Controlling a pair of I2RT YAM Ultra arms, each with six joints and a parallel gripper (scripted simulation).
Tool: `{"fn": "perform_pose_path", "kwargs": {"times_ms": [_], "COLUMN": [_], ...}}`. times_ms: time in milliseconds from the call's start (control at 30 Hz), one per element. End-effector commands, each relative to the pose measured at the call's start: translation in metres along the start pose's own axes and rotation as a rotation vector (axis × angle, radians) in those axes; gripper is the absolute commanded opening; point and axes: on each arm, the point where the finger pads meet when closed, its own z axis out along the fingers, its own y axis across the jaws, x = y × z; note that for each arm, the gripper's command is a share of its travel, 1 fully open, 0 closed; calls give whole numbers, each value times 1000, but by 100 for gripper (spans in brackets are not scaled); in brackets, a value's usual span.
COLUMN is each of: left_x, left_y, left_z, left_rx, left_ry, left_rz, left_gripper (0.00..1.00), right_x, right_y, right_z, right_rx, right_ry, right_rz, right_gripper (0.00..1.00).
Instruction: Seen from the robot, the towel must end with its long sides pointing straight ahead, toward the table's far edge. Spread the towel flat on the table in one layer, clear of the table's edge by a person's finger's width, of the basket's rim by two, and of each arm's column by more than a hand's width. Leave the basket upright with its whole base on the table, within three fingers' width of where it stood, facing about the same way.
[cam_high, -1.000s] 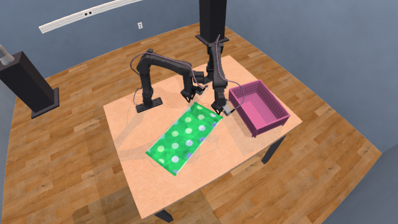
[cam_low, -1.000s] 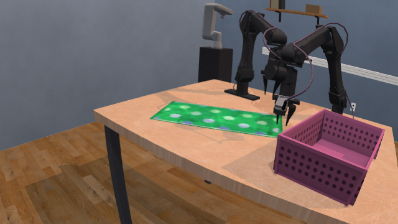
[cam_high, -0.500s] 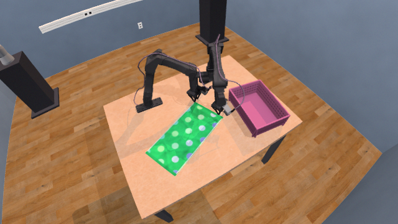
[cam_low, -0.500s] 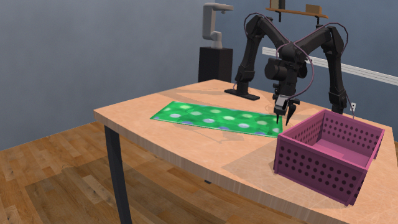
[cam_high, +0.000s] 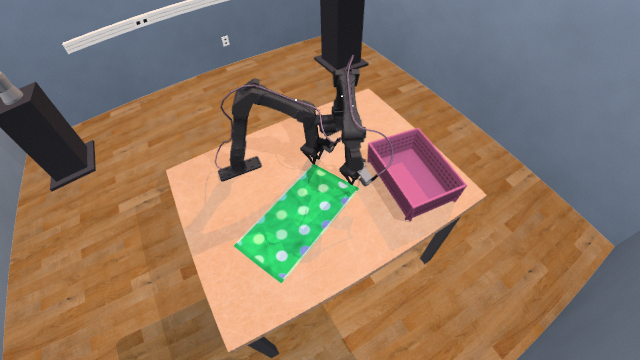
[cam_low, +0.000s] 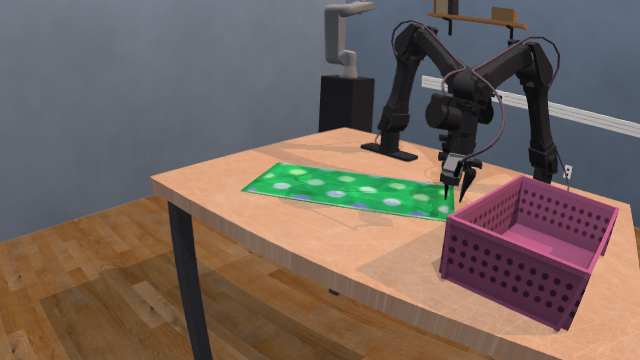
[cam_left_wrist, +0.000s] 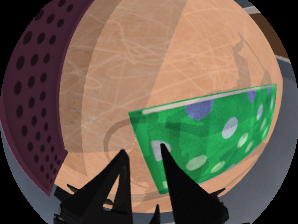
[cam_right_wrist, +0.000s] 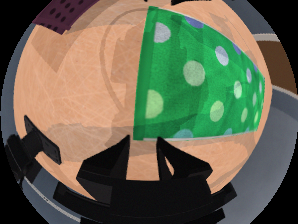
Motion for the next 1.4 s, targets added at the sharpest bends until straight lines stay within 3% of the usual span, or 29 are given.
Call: {"fn": "perform_pose_path", "kwargs": {"times_ms": [0,200,233,267,367,500,1100,1133,1200,1233,1367], "left_x": [7,5,-5,3,3,2,0,0,0,3,2], "left_y": [0,2,-9,6,6,4,-13,-13,-12,-15,-9], "left_z": [13,25,16,40,47,41,42,42,42,43,44], "left_rx": [-4,-8,25,-9,-9,8,28,28,23,18,5], "left_ry": [-1,2,-25,3,3,-12,-21,-21,-25,-23,-14], "left_rz": [0,-7,-10,-11,-10,-11,-11,-11,-11,-3,-12], "left_gripper": [34,34,34,34,34,34,34,27,27,19,19], "right_x": [-1,4,-10,5,5,0,6,6,6,6,6], "right_y": [-7,2,9,5,5,1,-5,-5,-5,-5,-4], "right_z": [17,26,16,39,45,37,52,52,52,52,52], "right_rx": [20,18,-10,18,18,-3,19,19,19,19,18], "right_ry": [-2,-4,-38,-4,-4,-31,-4,-4,-4,-4,-4], "right_rz": [5,-3,8,-2,-1,6,6,6,6,6,4], "right_gripper": [34,34,34,34,34,34,34,34,34,24,24]}}
